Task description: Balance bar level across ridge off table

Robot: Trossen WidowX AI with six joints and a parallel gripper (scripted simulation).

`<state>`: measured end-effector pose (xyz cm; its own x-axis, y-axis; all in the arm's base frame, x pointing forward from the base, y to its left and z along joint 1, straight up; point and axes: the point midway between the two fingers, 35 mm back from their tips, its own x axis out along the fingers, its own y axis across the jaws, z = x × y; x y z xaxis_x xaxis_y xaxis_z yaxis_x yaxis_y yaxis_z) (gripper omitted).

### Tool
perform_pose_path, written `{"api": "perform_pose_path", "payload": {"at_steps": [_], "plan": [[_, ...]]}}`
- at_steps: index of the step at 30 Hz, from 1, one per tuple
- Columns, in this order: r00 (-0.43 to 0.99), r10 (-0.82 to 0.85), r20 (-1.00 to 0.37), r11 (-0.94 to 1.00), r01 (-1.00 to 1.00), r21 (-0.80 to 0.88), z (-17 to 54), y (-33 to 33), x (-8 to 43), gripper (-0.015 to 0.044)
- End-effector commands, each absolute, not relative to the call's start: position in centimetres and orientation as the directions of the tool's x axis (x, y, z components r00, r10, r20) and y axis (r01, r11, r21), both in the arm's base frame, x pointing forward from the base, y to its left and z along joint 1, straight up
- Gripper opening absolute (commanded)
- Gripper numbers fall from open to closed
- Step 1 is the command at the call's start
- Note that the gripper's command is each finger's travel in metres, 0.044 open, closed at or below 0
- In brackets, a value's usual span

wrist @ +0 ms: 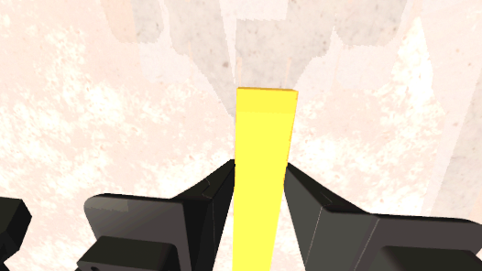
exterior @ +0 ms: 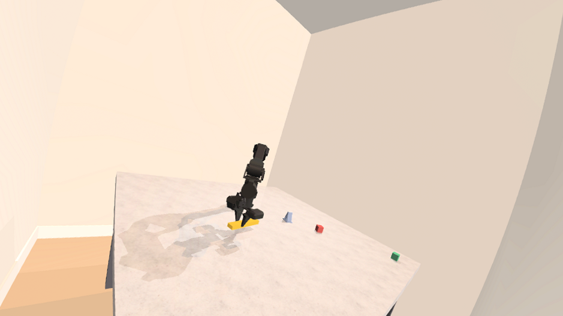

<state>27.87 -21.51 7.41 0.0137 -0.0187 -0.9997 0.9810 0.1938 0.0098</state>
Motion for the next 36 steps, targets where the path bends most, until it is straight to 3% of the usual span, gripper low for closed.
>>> {"api": "perform_pose_path", "payload": {"at_steps": [1,36], "plan": [[0.021,-0.022,-1.000,0.192,0.981,0.017,8.7,-21.6,28.0,0.0000],[0.025,-0.017,-1.000,0.233,0.972,0.020,15.9,-19.5,28.3,0.0000]]}}
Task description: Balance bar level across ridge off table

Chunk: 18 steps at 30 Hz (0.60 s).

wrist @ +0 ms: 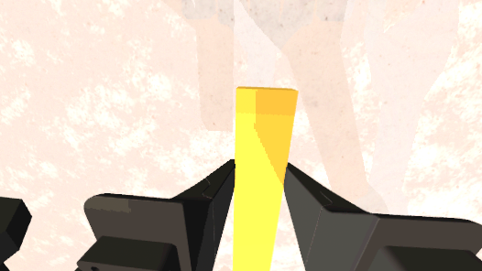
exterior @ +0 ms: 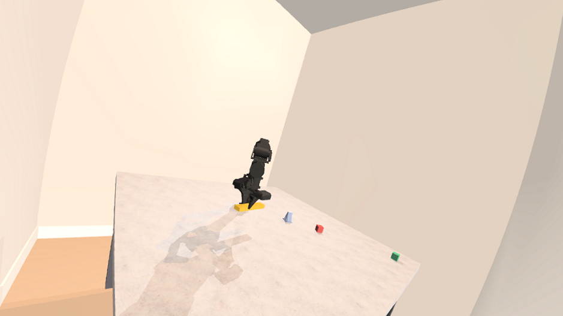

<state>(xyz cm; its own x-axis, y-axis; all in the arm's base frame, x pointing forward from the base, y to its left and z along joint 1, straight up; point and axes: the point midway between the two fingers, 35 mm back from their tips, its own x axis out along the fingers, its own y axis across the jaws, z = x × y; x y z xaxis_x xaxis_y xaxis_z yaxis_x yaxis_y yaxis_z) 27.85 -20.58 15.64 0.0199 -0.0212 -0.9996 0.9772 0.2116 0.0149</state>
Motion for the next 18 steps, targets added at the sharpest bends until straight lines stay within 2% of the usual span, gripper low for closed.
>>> {"api": "perform_pose_path", "payload": {"at_steps": [1,18], "plan": [[0.025,-0.017,-1.000,0.243,0.970,0.020,15.9,-19.1,28.4,0.0000],[0.027,-0.011,-1.000,0.412,0.911,0.020,16.1,-12.6,30.4,0.0000]]}}
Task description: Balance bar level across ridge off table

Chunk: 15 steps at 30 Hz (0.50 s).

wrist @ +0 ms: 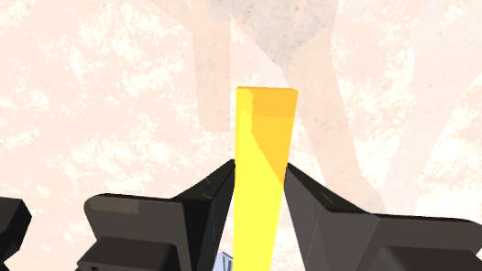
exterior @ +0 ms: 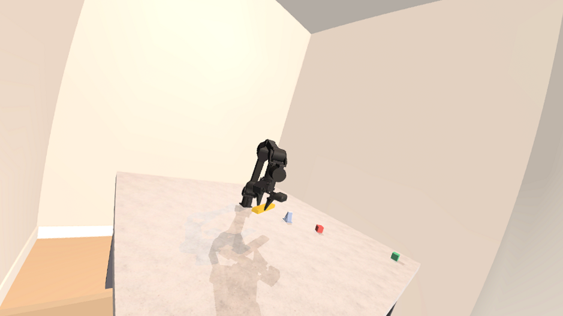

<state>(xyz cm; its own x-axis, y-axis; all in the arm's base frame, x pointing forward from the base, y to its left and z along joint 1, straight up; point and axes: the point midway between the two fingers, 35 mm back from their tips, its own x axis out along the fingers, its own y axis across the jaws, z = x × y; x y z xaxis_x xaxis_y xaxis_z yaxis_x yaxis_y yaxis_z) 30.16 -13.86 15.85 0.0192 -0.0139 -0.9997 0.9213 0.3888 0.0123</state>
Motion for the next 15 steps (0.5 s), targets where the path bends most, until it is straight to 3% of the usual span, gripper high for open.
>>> {"api": "perform_pose_path", "payload": {"at_steps": [1,15], "plan": [[0.027,-0.011,-1.000,0.422,0.906,0.020,16.1,-12.2,30.5,0.0000],[0.028,-0.006,-1.000,0.556,0.831,0.020,16.1,-6.7,31.1,0.0000]]}}
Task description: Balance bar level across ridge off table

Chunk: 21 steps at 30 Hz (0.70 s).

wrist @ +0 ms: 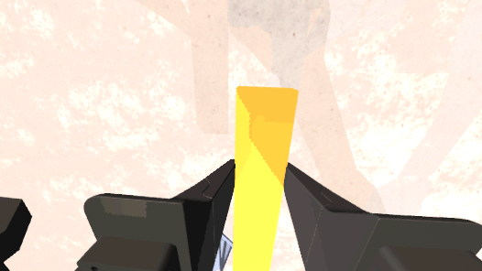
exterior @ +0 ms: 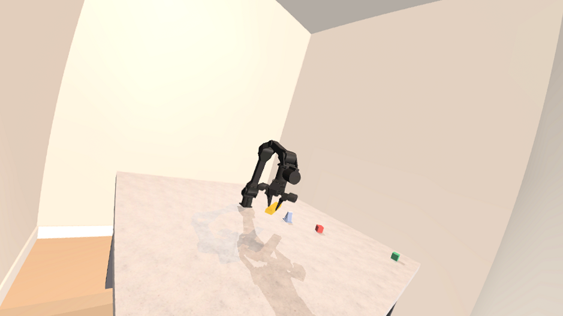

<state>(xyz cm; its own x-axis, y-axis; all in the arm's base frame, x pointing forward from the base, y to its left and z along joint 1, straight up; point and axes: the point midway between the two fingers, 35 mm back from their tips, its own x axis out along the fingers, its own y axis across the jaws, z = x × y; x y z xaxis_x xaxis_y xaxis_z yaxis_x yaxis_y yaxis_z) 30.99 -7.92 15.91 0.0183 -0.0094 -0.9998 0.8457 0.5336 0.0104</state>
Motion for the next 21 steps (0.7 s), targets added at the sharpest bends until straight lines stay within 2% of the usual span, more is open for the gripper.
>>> {"api": "perform_pose_path", "payload": {"at_steps": [1,21], "plan": [[0.028,-0.006,-1.000,0.565,0.825,0.020,16.1,-6.3,31.1,0.0000],[0.027,0.001,-1.000,0.737,0.675,0.019,16.0,1.6,30.2,0.0000]]}}
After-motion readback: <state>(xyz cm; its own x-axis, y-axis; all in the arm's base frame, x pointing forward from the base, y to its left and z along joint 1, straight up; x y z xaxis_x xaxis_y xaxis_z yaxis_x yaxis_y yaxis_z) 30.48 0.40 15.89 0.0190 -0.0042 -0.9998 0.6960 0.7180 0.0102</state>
